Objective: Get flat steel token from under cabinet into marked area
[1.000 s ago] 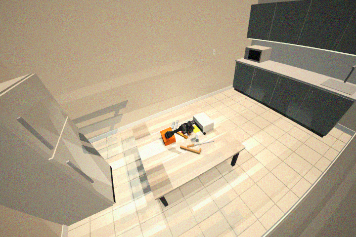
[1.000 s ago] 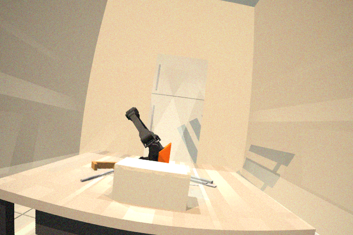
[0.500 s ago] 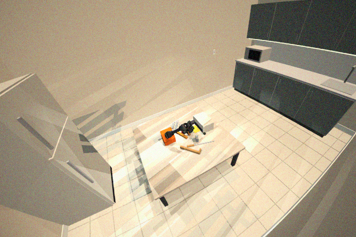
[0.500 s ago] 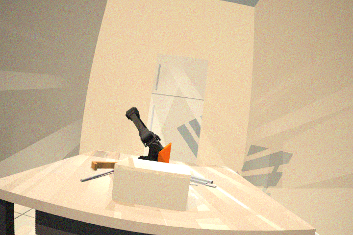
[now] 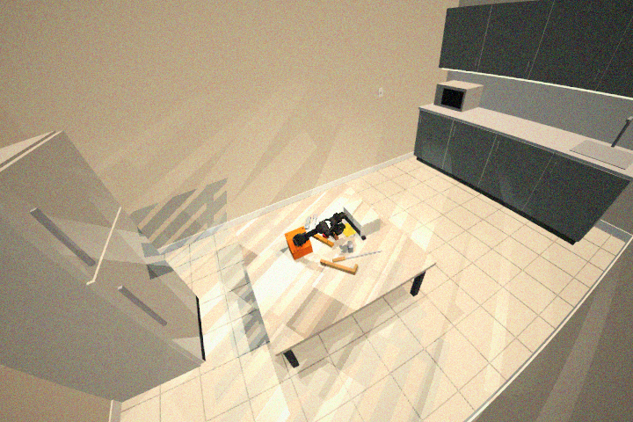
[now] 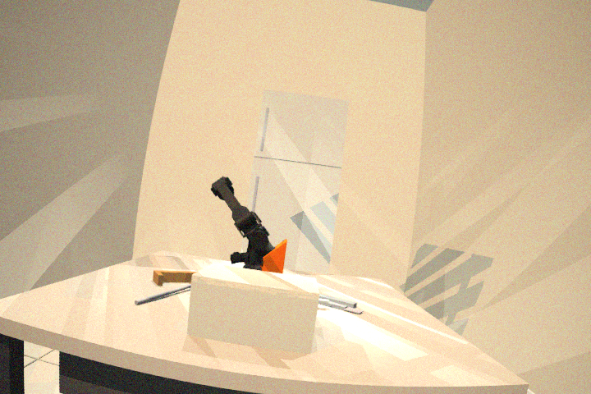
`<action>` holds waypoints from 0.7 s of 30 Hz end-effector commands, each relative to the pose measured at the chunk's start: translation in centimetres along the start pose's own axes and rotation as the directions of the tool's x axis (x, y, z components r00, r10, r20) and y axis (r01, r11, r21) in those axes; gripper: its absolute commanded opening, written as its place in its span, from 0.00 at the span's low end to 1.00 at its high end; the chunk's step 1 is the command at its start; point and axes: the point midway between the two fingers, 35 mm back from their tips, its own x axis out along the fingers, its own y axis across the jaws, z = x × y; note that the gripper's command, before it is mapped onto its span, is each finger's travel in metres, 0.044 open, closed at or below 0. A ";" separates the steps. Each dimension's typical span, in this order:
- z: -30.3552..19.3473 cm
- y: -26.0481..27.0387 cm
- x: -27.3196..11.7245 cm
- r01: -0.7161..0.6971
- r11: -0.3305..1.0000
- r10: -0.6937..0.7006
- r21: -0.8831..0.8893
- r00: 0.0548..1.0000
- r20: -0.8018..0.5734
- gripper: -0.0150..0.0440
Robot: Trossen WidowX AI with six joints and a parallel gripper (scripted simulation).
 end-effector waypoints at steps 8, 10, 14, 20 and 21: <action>0.4 -0.4 -2.7 -0.012 1.000 0.013 0.003 1.000 -0.013 0.25; 0.5 -0.5 -3.1 -0.012 1.000 0.012 0.003 1.000 -0.013 0.25; 0.7 -0.7 -3.8 -0.012 1.000 0.012 0.003 1.000 -0.014 0.25; 1.0 -1.1 -5.0 -0.012 1.000 0.012 0.003 1.000 -0.014 0.25; 1.1 -1.1 -5.2 -0.012 1.000 0.012 0.002 1.000 -0.014 0.25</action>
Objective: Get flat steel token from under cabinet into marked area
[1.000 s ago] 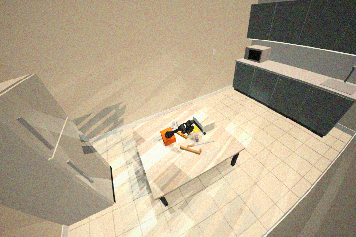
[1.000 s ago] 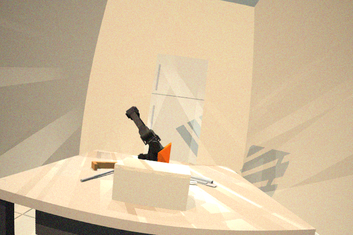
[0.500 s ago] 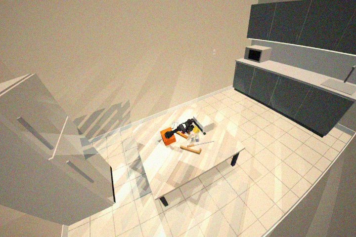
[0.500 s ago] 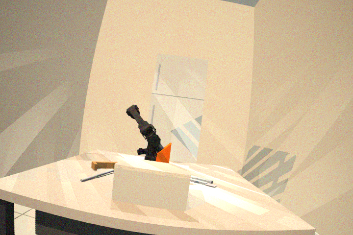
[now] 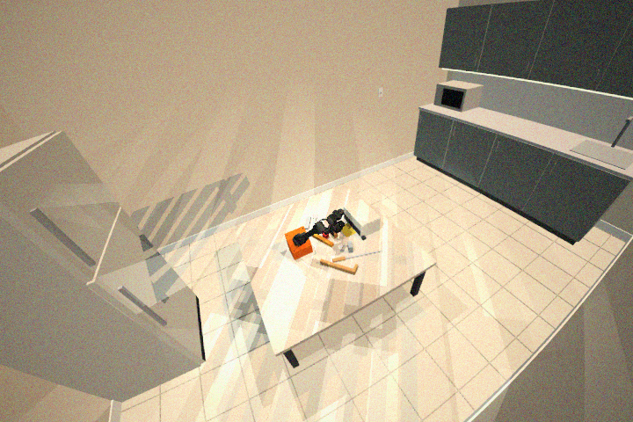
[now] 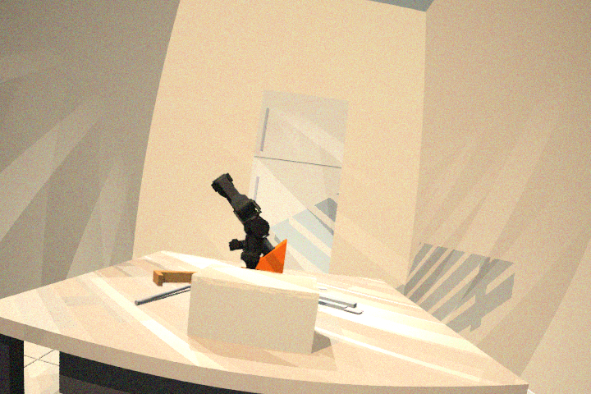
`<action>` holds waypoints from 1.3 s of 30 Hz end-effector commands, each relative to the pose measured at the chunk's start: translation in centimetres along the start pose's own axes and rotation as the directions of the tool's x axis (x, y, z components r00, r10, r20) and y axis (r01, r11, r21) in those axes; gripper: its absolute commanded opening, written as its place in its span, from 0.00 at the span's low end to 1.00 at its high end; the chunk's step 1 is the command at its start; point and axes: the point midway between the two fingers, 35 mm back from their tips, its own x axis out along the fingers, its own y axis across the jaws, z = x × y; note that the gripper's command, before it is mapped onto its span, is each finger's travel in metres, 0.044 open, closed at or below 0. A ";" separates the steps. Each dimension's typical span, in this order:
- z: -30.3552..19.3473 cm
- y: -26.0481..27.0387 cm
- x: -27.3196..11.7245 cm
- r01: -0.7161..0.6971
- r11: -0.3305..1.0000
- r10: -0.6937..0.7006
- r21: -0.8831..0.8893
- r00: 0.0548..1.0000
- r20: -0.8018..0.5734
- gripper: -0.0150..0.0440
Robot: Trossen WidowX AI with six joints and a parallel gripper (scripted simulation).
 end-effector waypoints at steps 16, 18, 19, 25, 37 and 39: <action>0.7 -0.9 -4.3 -0.013 1.000 0.013 0.005 1.000 -0.016 0.25; 0.8 -1.0 -4.7 -0.013 1.000 0.013 0.005 1.000 -0.016 0.25; 0.8 -1.1 -4.9 -0.013 1.000 0.013 0.005 1.000 -0.016 0.25; 1.0 -1.3 -5.9 -0.013 1.000 0.013 0.005 1.000 -0.016 0.25; -0.4 0.3 -6.2 -0.014 1.000 0.014 0.006 1.000 -0.017 0.25; -0.6 0.6 -6.2 -0.014 1.000 0.014 0.006 1.000 -0.017 0.25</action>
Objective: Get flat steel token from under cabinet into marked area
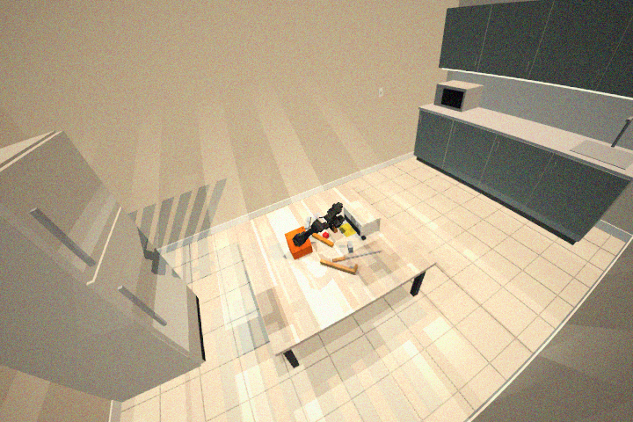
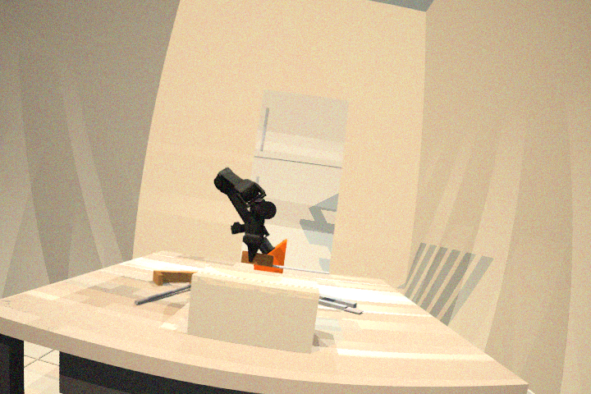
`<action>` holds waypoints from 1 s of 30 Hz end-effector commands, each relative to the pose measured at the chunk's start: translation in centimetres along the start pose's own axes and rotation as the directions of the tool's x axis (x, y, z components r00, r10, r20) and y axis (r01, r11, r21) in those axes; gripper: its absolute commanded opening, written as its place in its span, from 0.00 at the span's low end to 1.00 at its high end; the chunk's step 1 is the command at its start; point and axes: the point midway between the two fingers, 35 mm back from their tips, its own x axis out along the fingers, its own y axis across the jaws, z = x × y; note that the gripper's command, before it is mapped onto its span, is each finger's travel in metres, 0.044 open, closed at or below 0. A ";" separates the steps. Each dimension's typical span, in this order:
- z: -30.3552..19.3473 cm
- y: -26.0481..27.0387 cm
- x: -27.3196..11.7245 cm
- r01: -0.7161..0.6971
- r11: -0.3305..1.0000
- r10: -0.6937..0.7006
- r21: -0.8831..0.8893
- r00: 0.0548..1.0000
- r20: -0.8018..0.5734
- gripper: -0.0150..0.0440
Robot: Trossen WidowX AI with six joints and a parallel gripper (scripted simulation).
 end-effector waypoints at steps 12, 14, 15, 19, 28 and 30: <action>-2.1 2.1 -0.6 -0.012 1.000 0.012 0.008 1.000 -0.016 0.25; -2.0 2.0 -0.6 -0.012 1.000 0.012 0.020 1.000 -0.016 0.25; -1.9 1.9 -0.6 -0.011 1.000 0.012 0.029 1.000 -0.016 0.25; -1.8 1.8 -0.6 -0.011 0.998 0.012 0.062 1.000 -0.016 0.25; -1.7 1.8 -0.6 -0.010 0.991 0.012 0.133 1.000 -0.016 0.25; -1.7 1.8 -0.6 -0.009 0.989 0.012 0.149 1.000 -0.016 0.25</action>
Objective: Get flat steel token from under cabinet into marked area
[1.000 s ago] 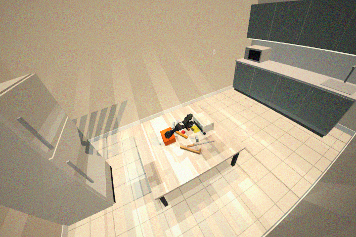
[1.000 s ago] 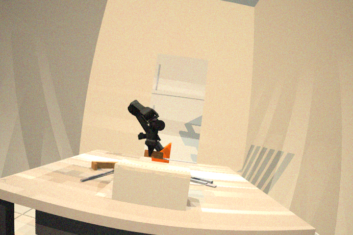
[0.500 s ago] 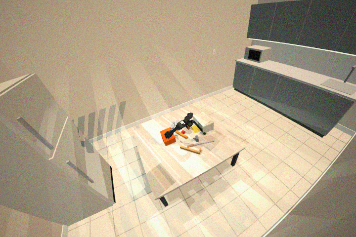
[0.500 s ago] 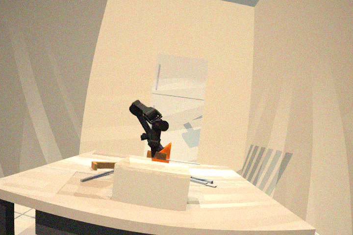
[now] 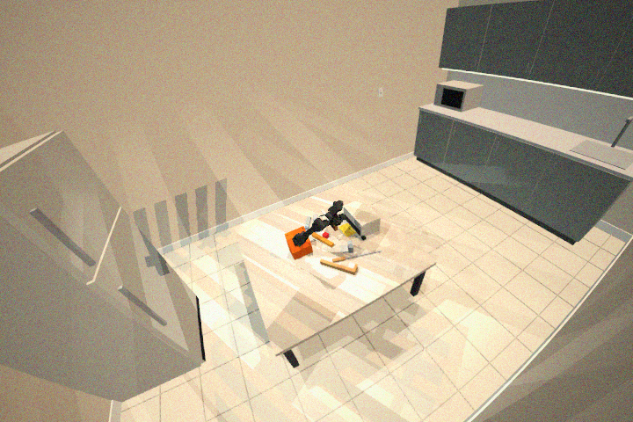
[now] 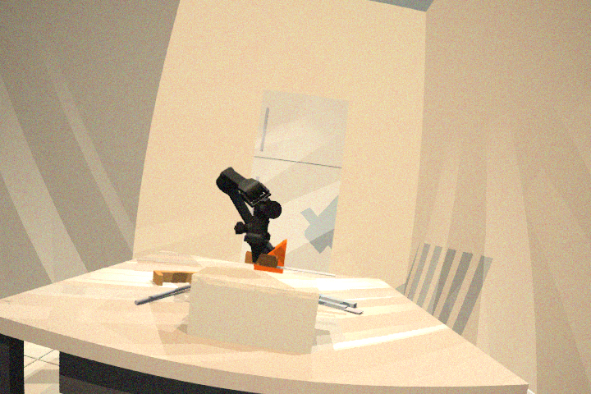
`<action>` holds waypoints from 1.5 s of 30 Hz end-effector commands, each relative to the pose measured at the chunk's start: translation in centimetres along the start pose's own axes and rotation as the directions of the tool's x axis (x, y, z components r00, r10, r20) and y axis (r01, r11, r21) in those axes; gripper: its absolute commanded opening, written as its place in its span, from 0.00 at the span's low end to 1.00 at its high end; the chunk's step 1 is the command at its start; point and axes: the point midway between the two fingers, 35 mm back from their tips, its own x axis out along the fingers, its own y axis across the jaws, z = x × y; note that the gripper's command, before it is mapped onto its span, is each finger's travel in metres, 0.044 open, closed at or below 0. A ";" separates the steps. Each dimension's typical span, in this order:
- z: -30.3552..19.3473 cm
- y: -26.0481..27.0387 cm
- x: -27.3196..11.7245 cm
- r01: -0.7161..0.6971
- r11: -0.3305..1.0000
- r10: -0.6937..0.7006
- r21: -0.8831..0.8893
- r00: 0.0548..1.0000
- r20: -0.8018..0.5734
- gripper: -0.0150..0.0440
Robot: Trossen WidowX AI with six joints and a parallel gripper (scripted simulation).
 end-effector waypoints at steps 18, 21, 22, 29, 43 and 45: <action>-0.1 0.0 -0.2 0.000 0.985 0.002 0.174 1.000 -0.012 0.25; -0.1 0.0 -0.2 0.001 0.980 0.002 0.197 1.000 -0.012 0.25; -0.1 0.0 -0.2 0.001 0.979 0.002 0.205 1.000 -0.011 0.25; -0.1 0.0 -0.2 0.001 0.966 0.002 0.260 1.000 -0.011 0.25; 0.0 0.0 -0.2 0.003 0.931 0.002 0.366 1.000 -0.011 0.25; 0.0 0.0 -0.2 0.003 0.925 0.002 0.380 1.000 -0.011 0.25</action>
